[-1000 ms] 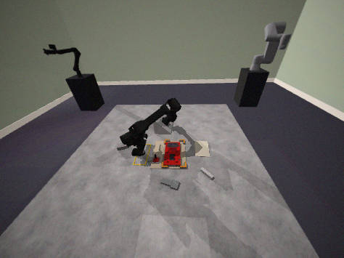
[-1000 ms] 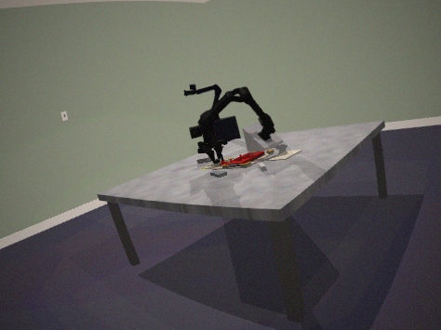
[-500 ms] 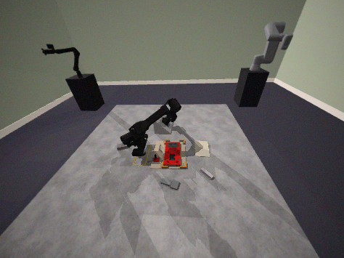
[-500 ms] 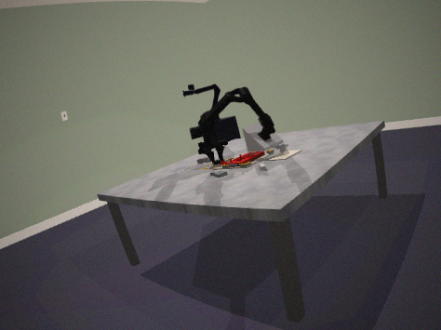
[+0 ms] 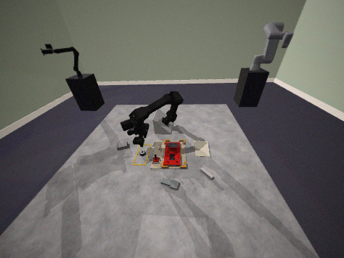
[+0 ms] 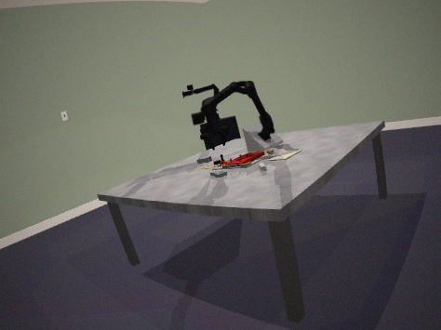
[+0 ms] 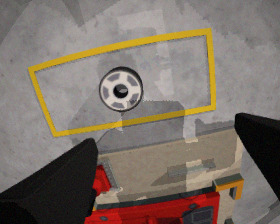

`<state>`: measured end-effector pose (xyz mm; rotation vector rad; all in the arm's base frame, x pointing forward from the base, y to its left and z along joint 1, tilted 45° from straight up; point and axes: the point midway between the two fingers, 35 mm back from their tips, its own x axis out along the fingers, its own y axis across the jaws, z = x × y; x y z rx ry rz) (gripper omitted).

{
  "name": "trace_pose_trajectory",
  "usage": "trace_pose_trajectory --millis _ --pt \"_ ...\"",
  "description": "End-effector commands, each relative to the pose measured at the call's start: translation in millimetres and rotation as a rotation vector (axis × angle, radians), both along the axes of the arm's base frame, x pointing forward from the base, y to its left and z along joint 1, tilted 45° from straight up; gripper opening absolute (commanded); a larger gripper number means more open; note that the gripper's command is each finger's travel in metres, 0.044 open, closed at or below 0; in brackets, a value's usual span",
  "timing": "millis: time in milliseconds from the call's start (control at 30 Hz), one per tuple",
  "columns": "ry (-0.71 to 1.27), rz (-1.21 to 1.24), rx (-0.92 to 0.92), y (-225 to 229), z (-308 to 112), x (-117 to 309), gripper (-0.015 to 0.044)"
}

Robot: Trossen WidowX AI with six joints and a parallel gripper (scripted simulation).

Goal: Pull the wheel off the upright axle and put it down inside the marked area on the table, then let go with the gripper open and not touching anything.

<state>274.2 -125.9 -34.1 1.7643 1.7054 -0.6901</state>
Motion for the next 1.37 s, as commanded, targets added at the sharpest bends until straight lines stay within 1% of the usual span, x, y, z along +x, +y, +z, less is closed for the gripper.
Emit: trace_pose_trajectory --millis 0,100,1333 --pt "0.000 -0.004 -0.004 -6.8 25.6 -38.5 0.0440" --pt "0.000 -0.002 -0.002 -6.3 35.7 -54.8 0.0440" --pt "0.000 -0.002 -0.002 -6.3 35.7 -54.8 0.0440"
